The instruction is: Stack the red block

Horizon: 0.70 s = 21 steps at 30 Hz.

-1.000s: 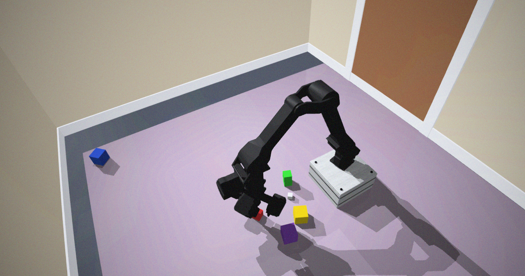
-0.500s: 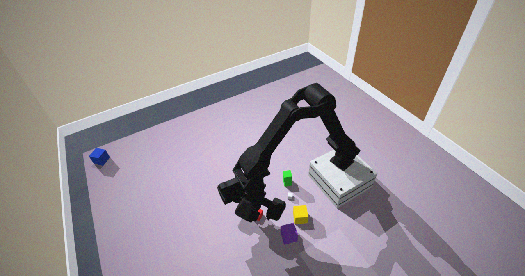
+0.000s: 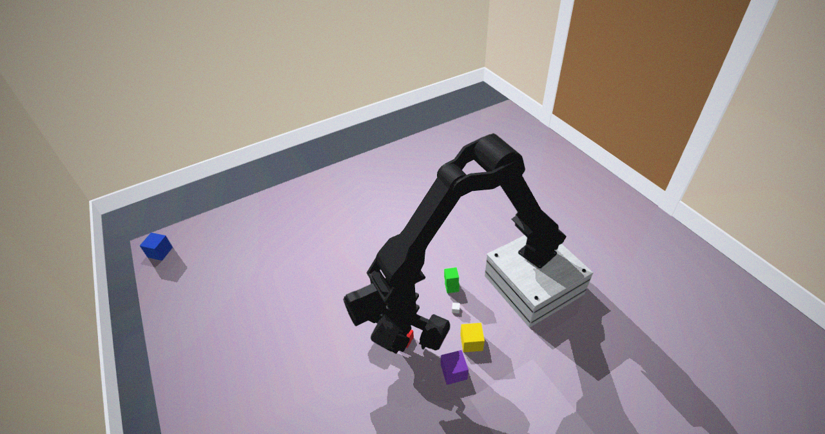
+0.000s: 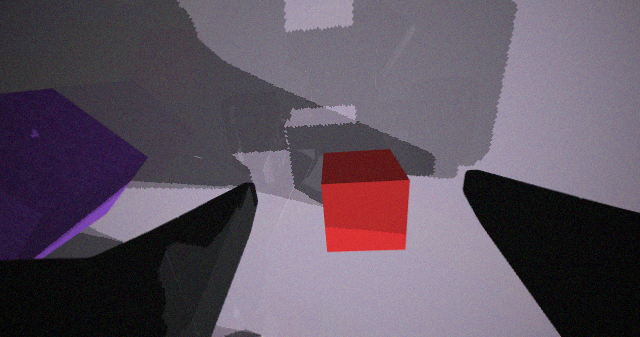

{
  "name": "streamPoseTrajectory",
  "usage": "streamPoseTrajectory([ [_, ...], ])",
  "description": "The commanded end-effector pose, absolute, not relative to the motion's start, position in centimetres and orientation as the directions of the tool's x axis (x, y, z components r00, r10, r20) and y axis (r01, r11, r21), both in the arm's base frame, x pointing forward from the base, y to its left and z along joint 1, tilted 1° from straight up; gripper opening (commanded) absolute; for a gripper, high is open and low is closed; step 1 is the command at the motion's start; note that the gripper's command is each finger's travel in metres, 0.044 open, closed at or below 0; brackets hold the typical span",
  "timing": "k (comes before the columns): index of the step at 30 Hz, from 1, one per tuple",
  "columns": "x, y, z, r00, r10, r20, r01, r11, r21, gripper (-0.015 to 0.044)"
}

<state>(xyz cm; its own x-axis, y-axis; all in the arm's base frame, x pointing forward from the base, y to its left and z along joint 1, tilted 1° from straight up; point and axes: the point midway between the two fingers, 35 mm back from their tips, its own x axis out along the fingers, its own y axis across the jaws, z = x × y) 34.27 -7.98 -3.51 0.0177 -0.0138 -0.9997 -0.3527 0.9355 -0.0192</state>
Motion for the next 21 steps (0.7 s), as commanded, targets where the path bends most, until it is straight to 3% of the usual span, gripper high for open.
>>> streamPoseTrajectory([
  [1,34.22,-8.07,-3.61,0.016,-0.019,-1.0,-0.35,0.937,-0.024,0.044],
  [7,34.22,-8.07,-3.55,0.016,-0.019,-1.0,-0.35,0.937,-0.024,0.044],
  [19,34.22,-8.07,-3.55,0.016,-0.019,-1.0,-0.35,0.937,-0.024,0.0125],
  [21,34.22,-8.07,-3.55,0.016,-0.019,-1.0,-0.35,0.937,-0.024,0.0112],
])
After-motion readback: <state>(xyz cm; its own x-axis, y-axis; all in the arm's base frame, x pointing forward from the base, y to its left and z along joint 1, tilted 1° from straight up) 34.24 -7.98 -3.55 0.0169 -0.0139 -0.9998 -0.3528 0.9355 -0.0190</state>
